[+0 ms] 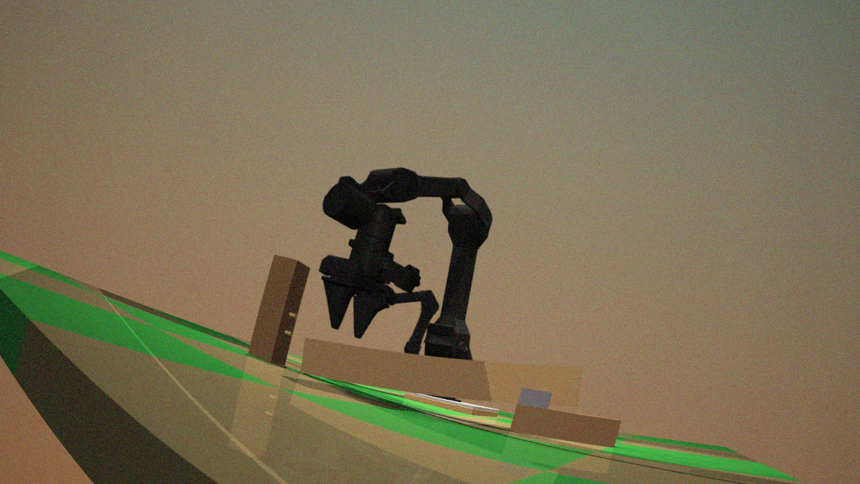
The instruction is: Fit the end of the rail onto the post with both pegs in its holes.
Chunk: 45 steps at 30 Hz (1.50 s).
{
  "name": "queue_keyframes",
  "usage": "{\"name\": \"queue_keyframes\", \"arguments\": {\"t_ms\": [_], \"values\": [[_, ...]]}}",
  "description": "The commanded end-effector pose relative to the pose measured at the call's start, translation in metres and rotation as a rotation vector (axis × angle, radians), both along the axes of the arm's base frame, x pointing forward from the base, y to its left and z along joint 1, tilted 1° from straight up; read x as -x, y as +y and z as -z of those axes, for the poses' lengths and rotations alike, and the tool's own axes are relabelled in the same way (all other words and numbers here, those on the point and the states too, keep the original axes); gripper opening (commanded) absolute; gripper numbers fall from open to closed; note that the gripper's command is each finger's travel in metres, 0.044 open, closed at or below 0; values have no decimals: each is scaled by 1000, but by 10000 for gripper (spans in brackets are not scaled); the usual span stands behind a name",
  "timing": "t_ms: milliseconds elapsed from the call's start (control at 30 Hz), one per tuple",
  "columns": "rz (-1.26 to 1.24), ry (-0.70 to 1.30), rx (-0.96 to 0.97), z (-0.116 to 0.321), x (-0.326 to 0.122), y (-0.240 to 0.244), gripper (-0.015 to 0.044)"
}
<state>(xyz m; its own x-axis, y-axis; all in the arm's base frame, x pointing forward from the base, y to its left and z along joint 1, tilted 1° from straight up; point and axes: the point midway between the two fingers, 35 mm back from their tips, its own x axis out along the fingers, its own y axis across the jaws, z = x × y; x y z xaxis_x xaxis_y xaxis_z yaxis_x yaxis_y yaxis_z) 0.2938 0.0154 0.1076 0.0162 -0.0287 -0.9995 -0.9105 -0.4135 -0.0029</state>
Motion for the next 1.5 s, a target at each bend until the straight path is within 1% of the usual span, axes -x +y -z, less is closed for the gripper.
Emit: {"name": "queue_keyframes", "arguments": {"t_ms": [0,1400,1467], "values": [[-1,3,-7,3,2,-1,440],[-1,3,-7,68,2,-2,440],[-1,3,-7,68,2,-2,387]]}}
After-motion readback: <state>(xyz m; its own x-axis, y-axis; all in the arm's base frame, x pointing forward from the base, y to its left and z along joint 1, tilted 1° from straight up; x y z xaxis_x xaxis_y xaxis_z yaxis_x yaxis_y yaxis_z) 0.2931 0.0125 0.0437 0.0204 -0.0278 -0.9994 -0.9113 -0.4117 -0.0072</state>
